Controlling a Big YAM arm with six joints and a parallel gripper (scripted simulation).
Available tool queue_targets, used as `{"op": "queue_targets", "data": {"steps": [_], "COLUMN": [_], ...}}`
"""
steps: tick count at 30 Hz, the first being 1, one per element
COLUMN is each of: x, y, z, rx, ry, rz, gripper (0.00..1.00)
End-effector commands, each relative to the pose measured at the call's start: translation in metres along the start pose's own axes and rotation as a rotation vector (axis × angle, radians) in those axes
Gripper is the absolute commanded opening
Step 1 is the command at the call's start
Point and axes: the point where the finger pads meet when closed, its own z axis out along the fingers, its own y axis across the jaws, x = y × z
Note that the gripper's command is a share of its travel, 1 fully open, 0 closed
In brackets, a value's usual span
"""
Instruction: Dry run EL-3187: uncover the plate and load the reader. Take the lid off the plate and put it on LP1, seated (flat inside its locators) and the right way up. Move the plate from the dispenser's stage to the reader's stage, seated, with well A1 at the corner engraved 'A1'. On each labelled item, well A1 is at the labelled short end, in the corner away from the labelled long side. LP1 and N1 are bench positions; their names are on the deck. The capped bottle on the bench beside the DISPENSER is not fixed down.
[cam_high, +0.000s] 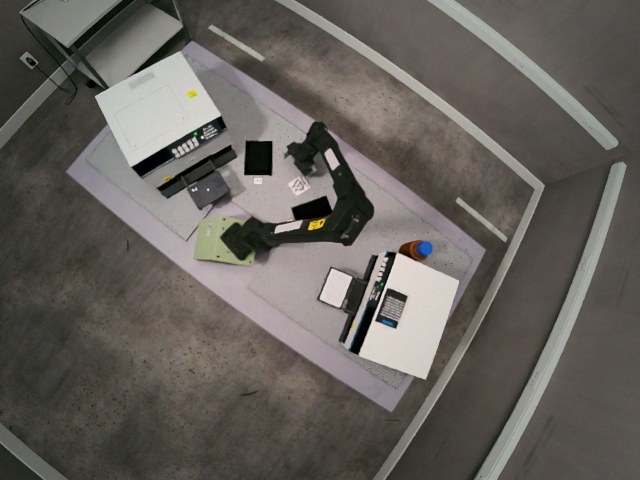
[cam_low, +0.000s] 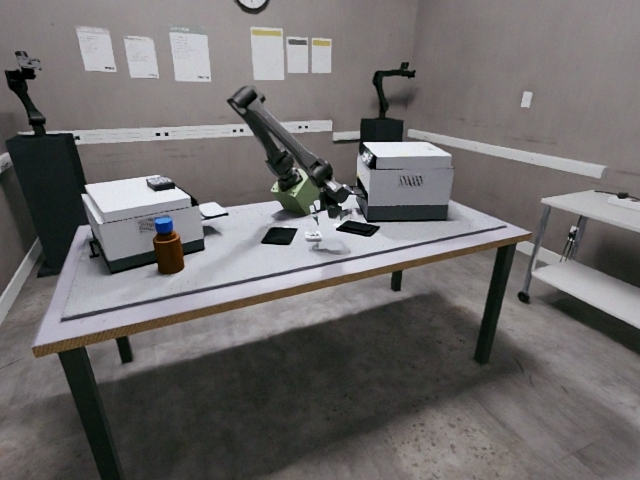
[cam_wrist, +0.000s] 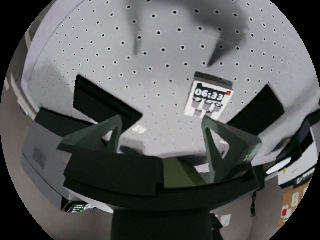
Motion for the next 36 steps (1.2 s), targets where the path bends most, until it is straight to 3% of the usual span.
{"op": "queue_targets", "data": {"steps": [1, 4, 6, 10, 15, 19, 23, 26, 31, 36], "x": [-0.007, -0.007, -0.012, -0.023, -0.021, -0.014, -0.018, -0.021, -0.014, -0.016], "y": [-0.018, -0.036, -0.043, -0.050, -0.059, -0.083, -0.102, -0.108, -0.121, -0.141], "z": [-0.005, -0.006, -0.009, -0.016, -0.010, -0.008, -0.012, -0.016, -0.009, -0.012], "rx": [-0.016, -0.036, -0.033, -0.078, -0.081, -0.099, -0.086, -0.120, -0.118, -0.156], "ry": [0.004, 0.017, 0.005, -0.005, 0.017, 0.041, 0.027, 0.030, 0.058, 0.046], "rz": [0.080, 0.190, 0.172, 0.294, 0.331, 0.469, 0.428, 0.508, 0.569, 0.731], "gripper": [1.00, 1.00, 1.00, 1.00, 1.00, 1.00, 1.00, 1.00, 1.00, 1.00]}}
